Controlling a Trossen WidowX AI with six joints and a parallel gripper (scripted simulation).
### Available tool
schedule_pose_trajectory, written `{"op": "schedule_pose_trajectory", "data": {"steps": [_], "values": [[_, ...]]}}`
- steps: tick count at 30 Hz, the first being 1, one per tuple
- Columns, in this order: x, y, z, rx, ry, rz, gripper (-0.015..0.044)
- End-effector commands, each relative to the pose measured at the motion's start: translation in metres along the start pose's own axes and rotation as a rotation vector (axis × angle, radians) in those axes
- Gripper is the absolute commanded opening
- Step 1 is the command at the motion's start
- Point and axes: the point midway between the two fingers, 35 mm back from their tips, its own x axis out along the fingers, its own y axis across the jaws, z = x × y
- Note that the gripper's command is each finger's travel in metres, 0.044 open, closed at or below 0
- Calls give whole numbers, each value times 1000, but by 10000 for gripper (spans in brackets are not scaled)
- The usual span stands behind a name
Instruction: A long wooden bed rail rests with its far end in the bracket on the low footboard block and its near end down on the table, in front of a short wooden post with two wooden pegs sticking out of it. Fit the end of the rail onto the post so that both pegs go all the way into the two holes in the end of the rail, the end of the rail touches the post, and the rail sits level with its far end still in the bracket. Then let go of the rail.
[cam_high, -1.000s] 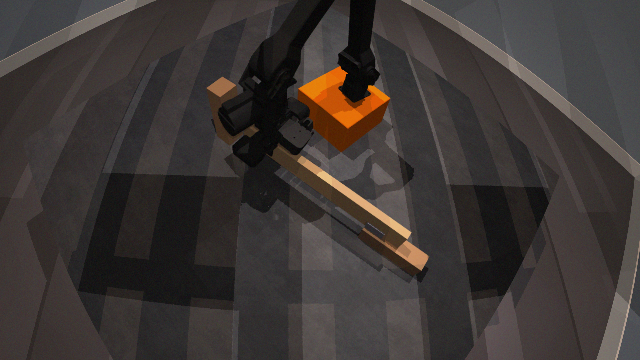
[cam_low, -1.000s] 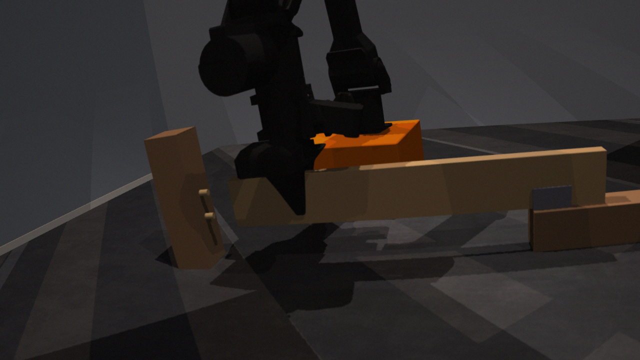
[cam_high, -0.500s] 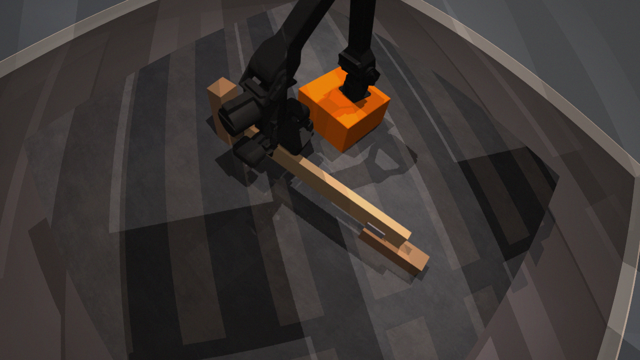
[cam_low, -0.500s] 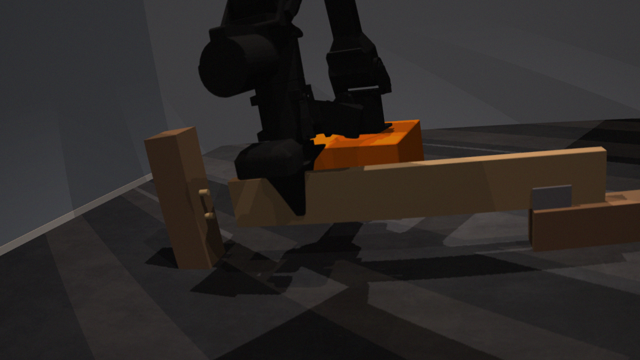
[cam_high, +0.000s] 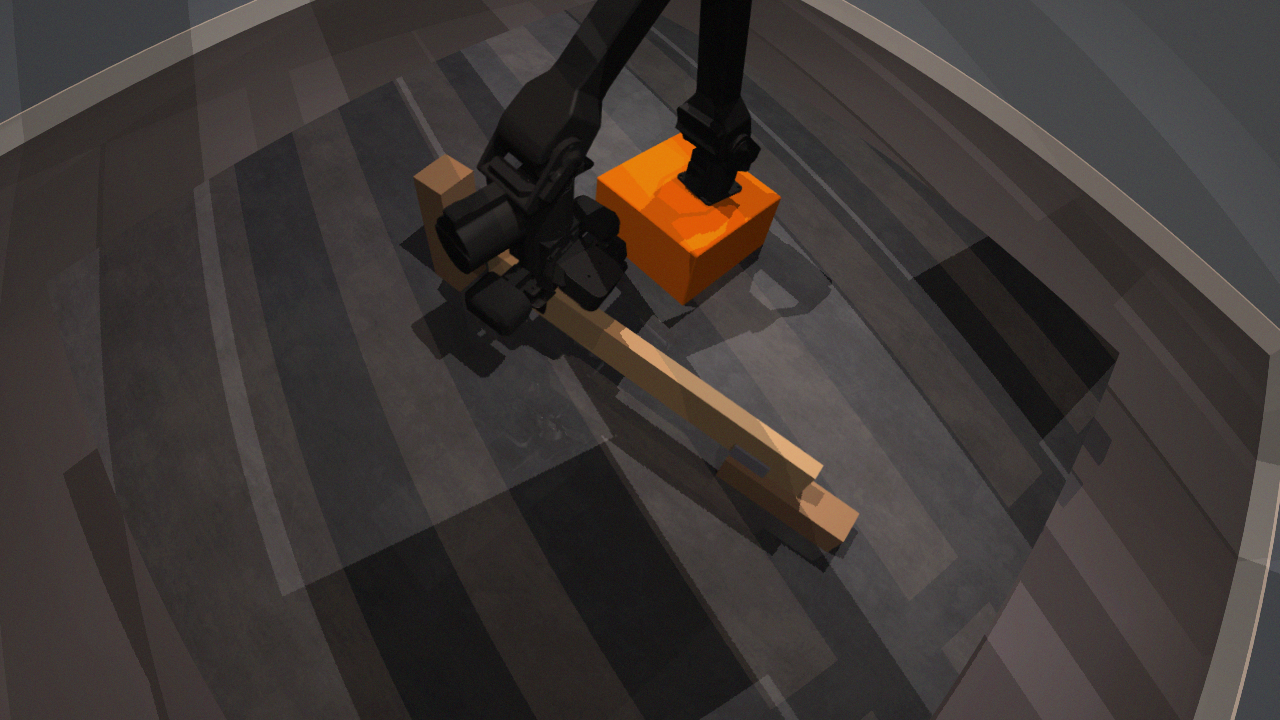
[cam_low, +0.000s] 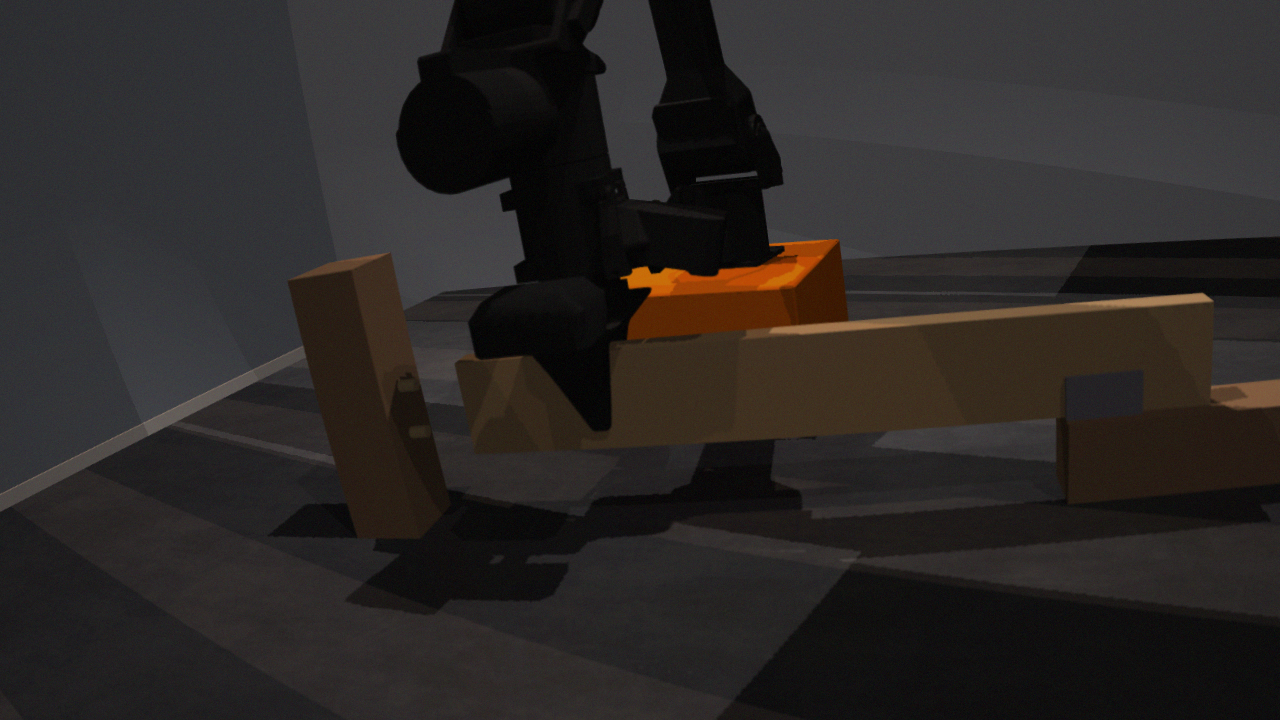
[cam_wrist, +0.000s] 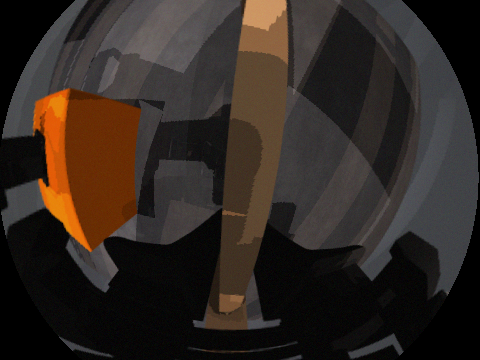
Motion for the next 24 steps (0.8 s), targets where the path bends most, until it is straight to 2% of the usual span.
{"op": "schedule_pose_trajectory", "data": {"steps": [1, 24], "values": [[-2, -2, -1, 1, 0, -7, 0], [0, -1, -8, 1, 0, -7, 0]]}}
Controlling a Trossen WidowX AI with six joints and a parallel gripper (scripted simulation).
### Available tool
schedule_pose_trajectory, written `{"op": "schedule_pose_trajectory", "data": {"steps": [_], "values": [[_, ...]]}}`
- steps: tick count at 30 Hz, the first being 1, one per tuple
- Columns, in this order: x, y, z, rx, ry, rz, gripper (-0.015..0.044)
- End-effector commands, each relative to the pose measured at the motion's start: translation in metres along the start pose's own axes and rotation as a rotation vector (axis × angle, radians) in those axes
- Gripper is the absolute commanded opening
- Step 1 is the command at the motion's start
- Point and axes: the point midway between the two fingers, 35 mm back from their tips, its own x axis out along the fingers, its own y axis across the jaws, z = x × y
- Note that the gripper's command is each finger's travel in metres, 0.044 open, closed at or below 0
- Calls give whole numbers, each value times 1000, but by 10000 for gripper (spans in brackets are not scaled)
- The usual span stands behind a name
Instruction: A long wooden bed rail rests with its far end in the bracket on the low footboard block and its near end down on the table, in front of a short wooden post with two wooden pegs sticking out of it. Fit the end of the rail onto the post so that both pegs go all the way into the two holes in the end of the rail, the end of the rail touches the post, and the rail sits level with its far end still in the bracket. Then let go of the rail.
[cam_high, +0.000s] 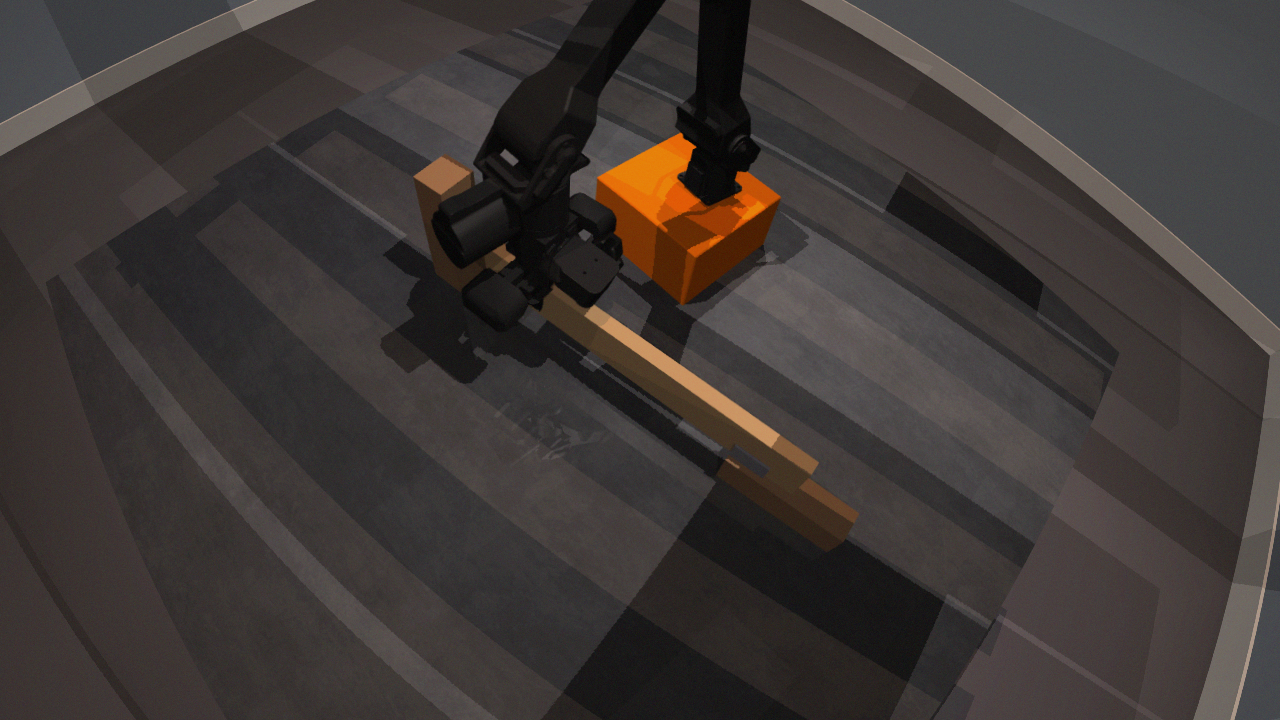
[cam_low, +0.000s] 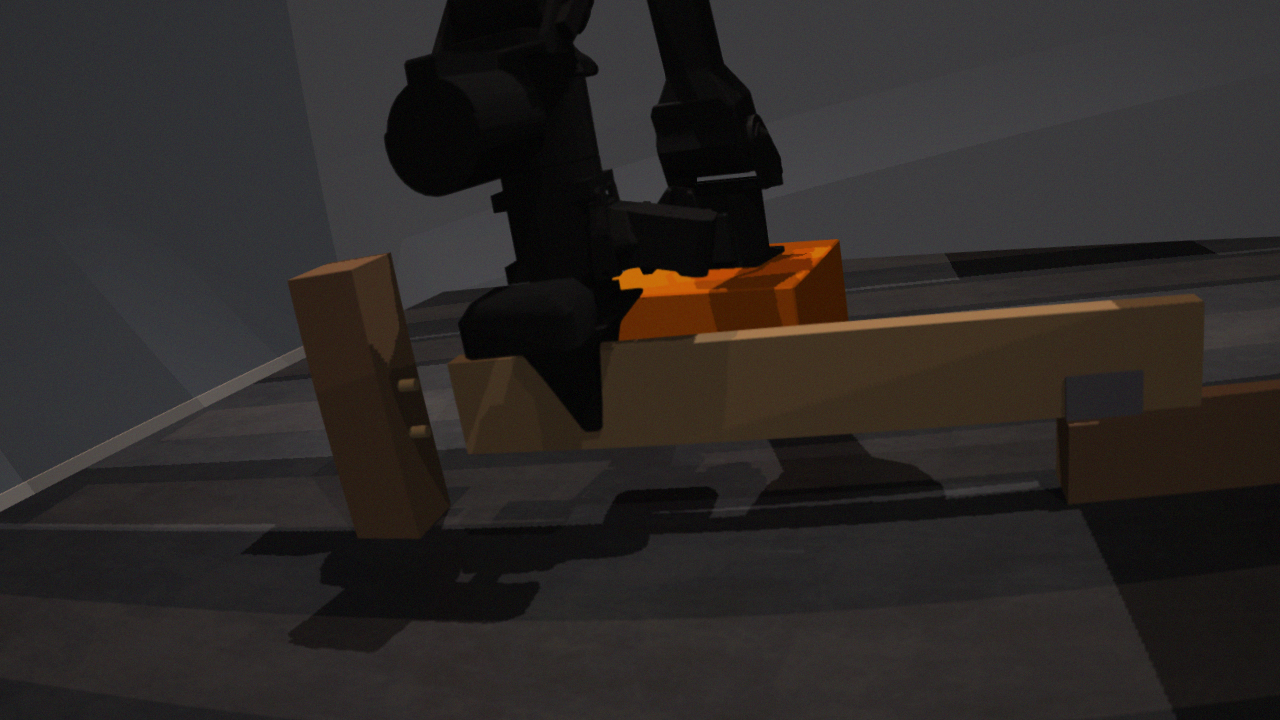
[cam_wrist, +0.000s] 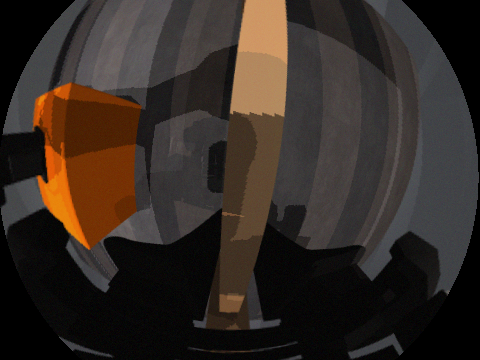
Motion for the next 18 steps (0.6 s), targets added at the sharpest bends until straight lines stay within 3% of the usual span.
{"op": "schedule_pose_trajectory", "data": {"steps": [1, 18], "values": [[0, -1, -2, -3, 1, -5, 0], [-1, -2, -7, -3, 2, -5, 0]]}}
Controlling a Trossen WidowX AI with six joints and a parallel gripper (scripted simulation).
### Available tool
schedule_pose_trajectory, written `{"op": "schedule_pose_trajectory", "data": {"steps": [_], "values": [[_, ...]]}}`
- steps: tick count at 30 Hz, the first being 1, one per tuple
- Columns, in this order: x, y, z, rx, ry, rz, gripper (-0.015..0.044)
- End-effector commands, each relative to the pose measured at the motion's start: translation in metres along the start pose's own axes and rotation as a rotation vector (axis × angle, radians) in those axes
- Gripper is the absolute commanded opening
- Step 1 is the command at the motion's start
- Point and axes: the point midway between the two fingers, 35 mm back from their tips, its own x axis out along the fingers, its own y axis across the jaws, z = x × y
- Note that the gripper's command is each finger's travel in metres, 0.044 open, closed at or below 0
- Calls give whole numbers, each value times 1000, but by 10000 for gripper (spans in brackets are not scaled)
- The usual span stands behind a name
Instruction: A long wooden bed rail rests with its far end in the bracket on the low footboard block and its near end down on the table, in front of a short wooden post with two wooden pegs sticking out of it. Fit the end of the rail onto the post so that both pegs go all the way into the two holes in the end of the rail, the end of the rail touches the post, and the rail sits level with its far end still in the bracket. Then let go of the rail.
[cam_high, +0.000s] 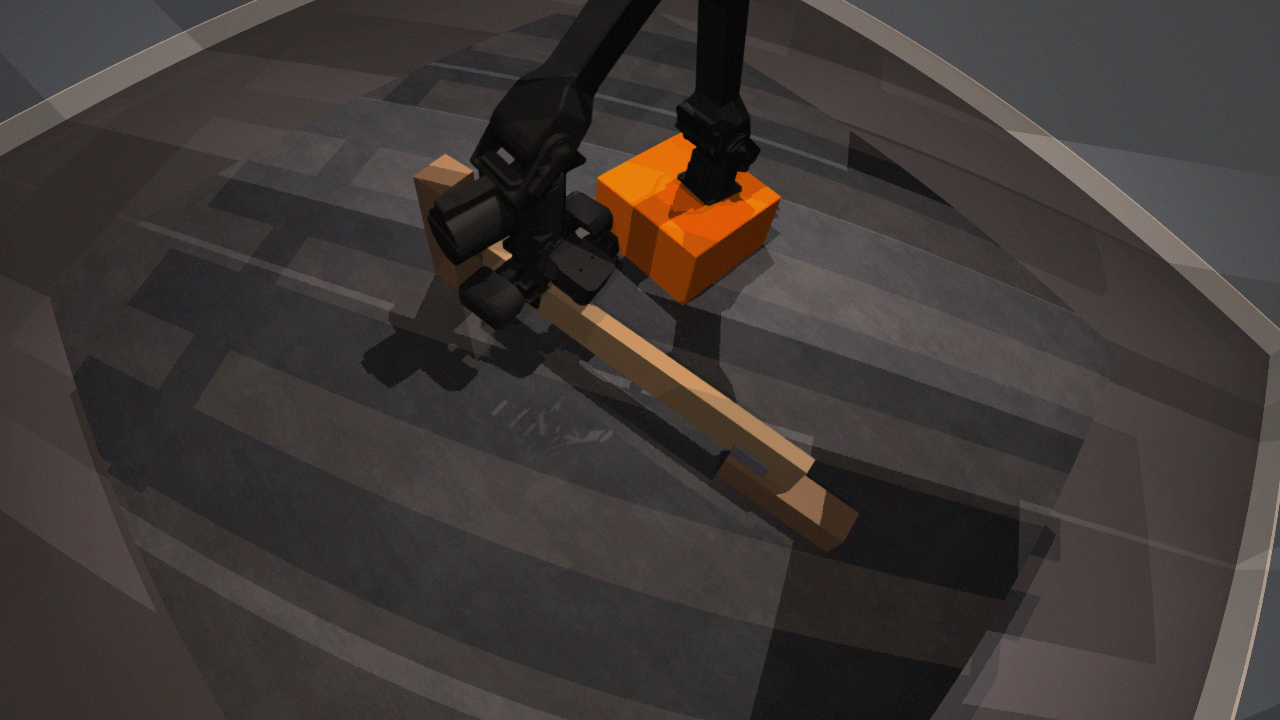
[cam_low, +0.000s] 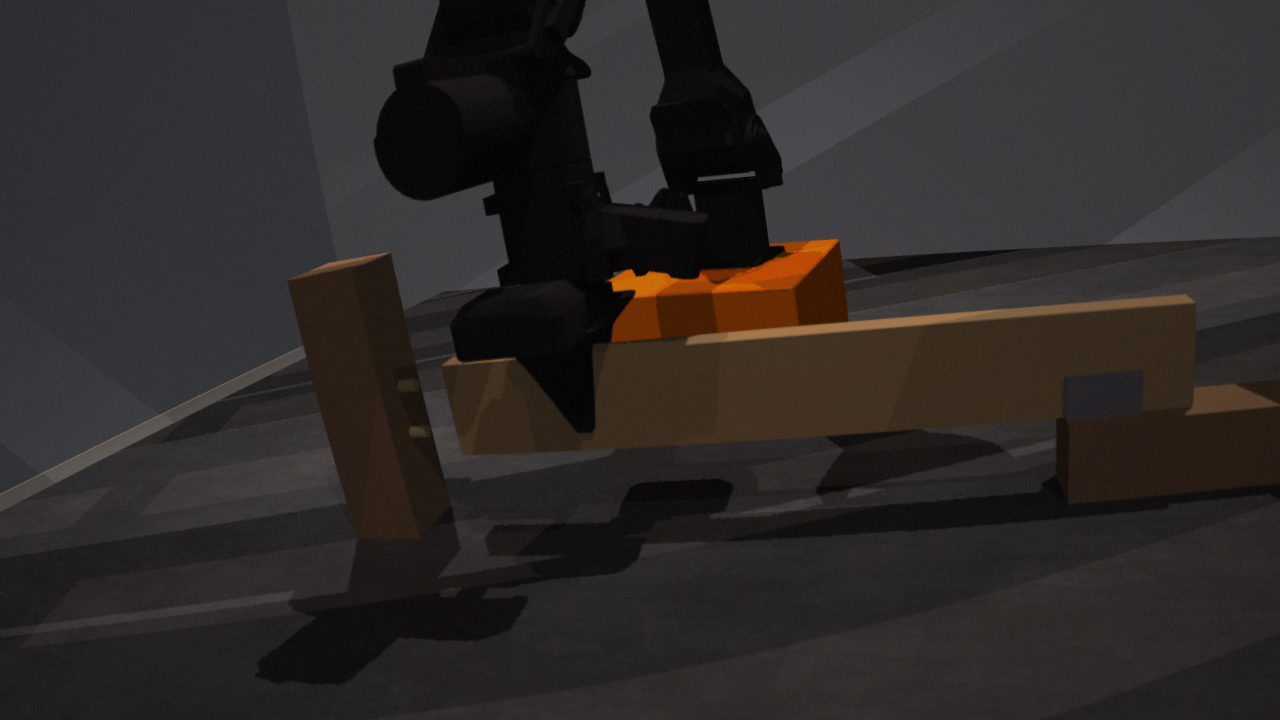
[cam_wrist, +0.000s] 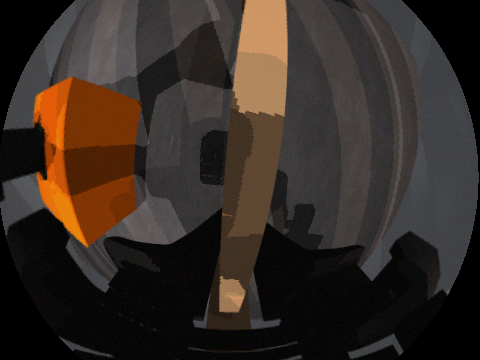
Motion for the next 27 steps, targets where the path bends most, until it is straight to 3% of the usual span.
{"op": "schedule_pose_trajectory", "data": {"steps": [1, 27], "values": [[-2, -3, -3, -3, 3, -6, 0], [-3, -5, -10, -3, 4, -6, 0]]}}
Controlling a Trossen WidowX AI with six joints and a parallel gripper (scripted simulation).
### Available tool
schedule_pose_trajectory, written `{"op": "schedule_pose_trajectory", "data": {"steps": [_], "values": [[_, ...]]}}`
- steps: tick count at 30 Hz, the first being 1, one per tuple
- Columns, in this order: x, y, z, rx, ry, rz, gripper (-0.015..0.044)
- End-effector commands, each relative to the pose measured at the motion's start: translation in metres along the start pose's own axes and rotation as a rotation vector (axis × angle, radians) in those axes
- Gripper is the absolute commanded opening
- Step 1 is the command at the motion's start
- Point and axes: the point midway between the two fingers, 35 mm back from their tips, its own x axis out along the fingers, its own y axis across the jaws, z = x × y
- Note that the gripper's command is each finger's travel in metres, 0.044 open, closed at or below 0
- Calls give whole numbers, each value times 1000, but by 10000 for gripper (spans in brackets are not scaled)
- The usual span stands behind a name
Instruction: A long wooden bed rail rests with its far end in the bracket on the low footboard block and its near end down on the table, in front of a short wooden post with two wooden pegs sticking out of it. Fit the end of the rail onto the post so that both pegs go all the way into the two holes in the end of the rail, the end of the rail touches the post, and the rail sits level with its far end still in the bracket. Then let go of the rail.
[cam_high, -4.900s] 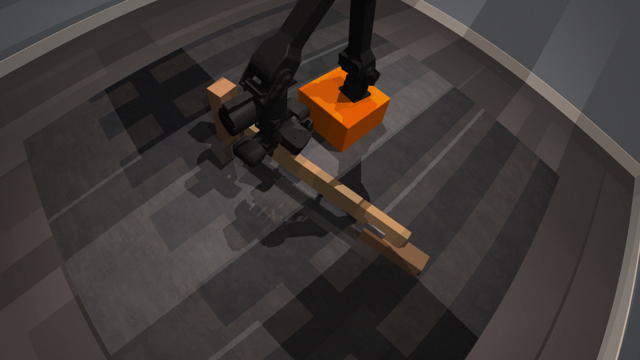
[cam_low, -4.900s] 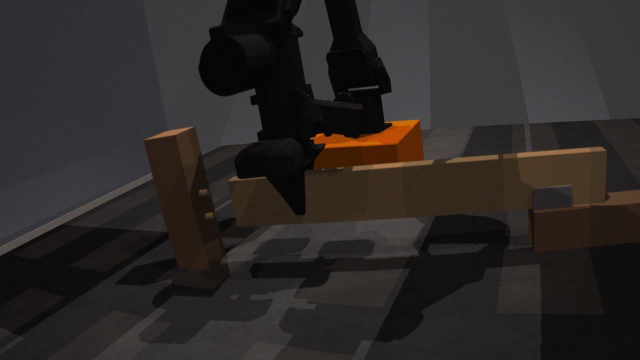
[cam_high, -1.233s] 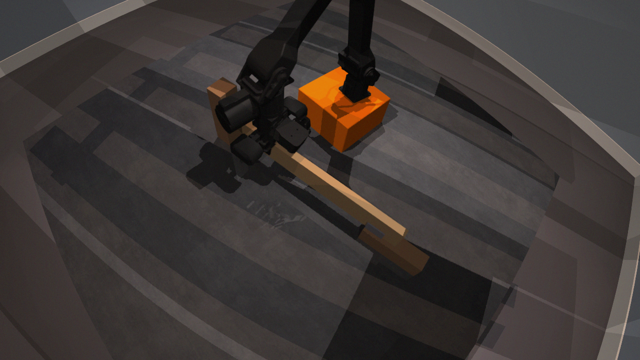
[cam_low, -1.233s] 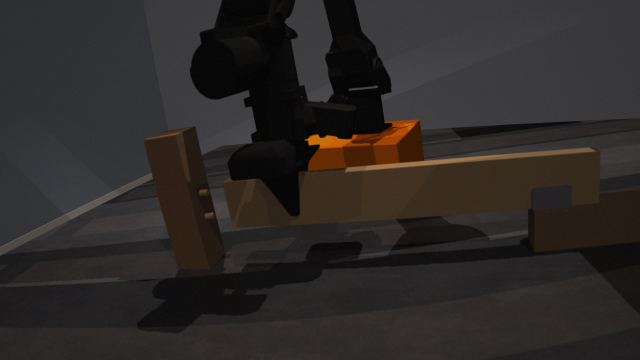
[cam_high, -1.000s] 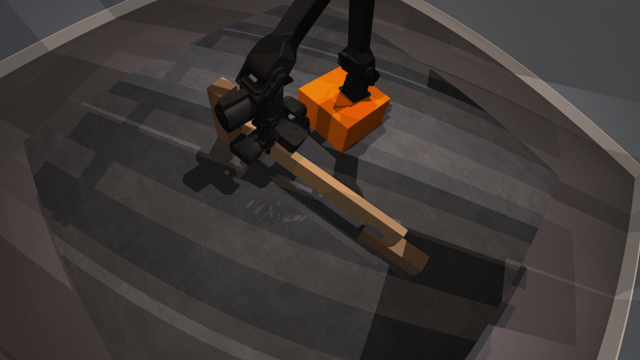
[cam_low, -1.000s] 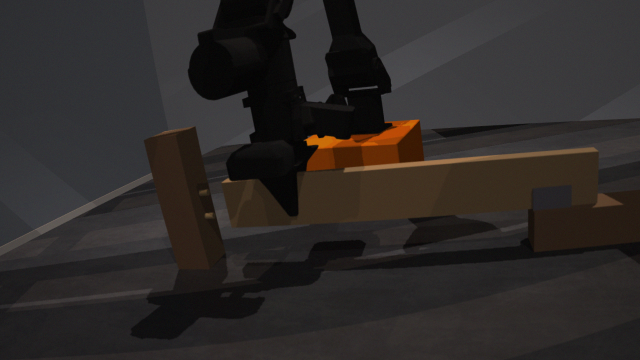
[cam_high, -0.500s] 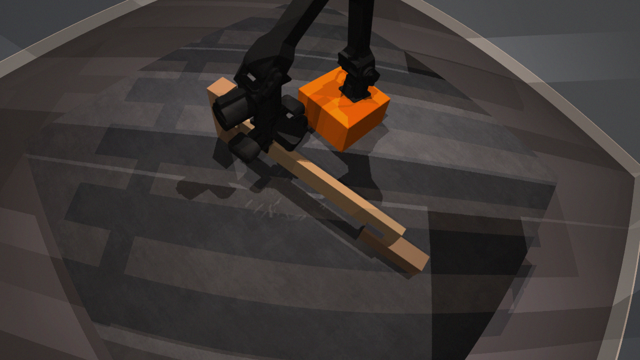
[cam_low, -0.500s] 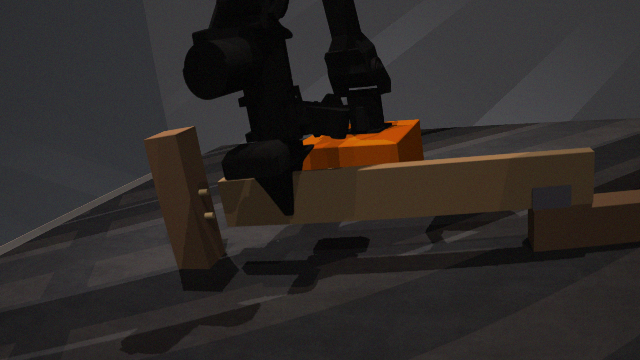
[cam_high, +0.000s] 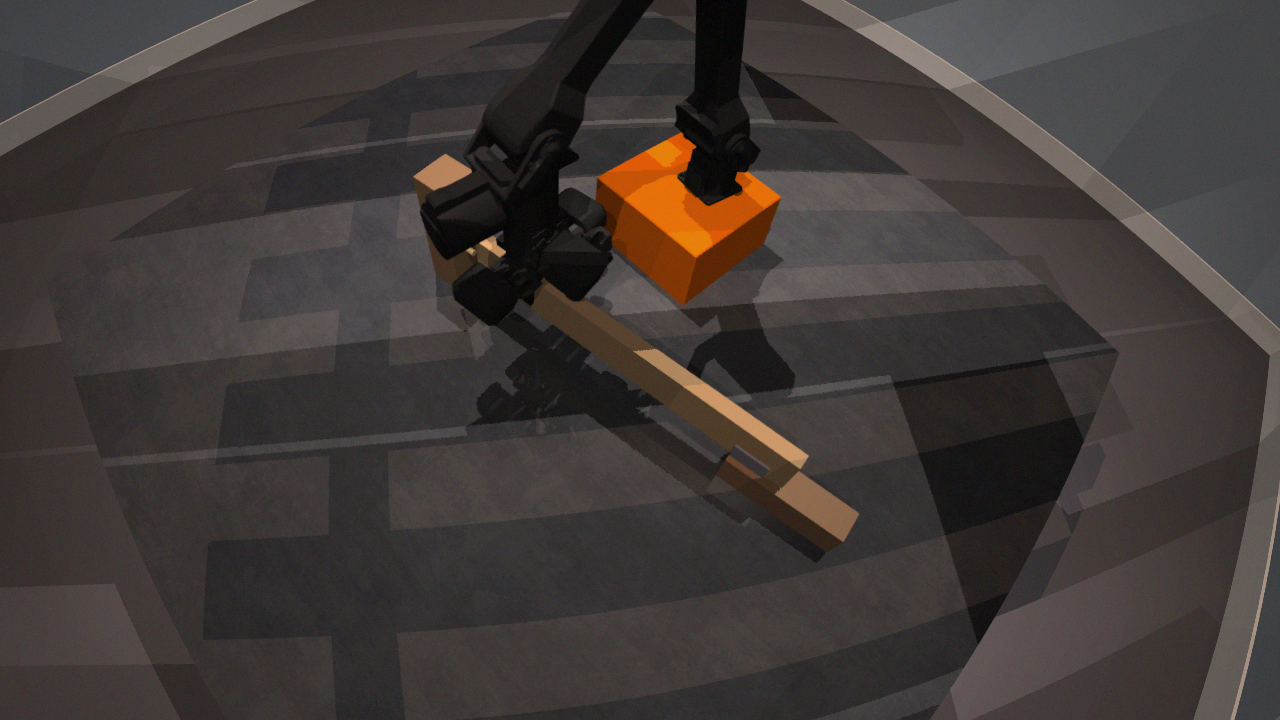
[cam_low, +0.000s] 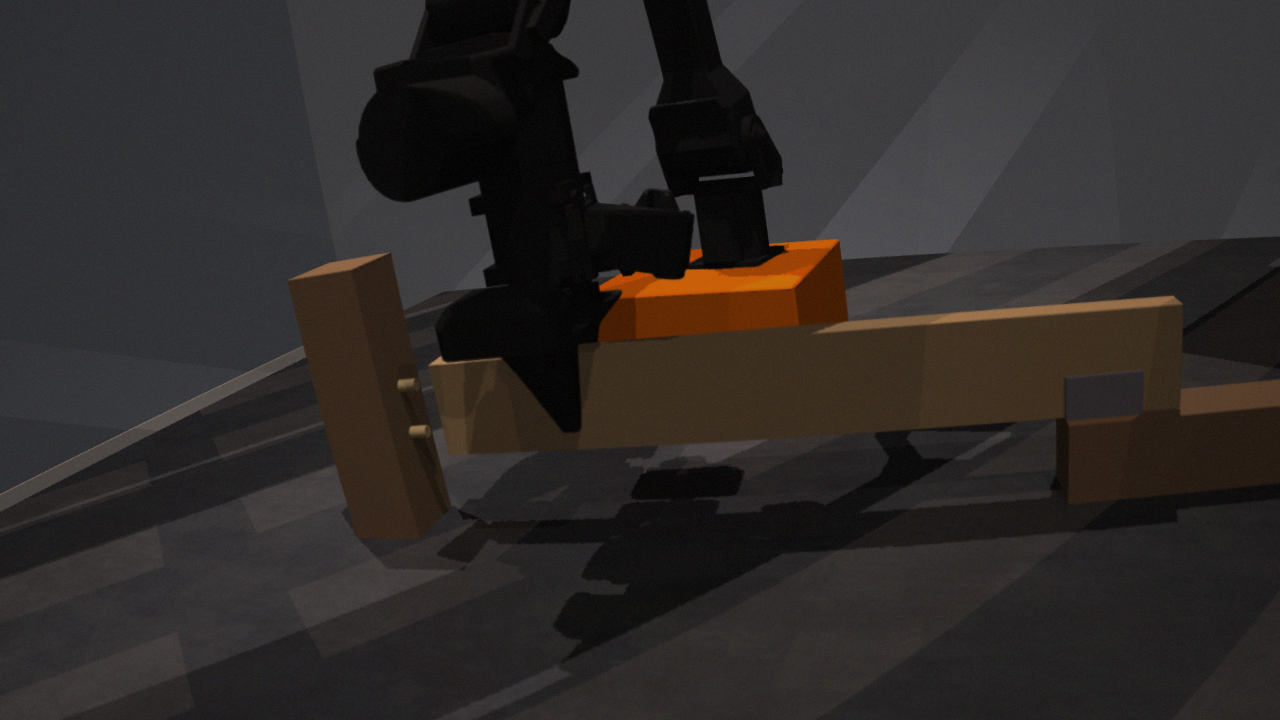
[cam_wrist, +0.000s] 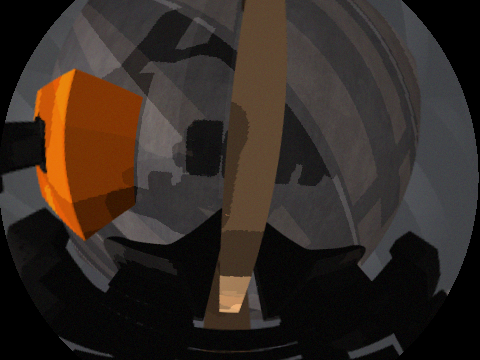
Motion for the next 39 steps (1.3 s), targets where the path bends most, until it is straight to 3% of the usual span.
{"op": "schedule_pose_trajectory", "data": {"steps": [1, 39], "values": [[-2, -3, -3, -2, 2, -8, 0], [-2, -3, -14, -2, 3, -8, 0]]}}
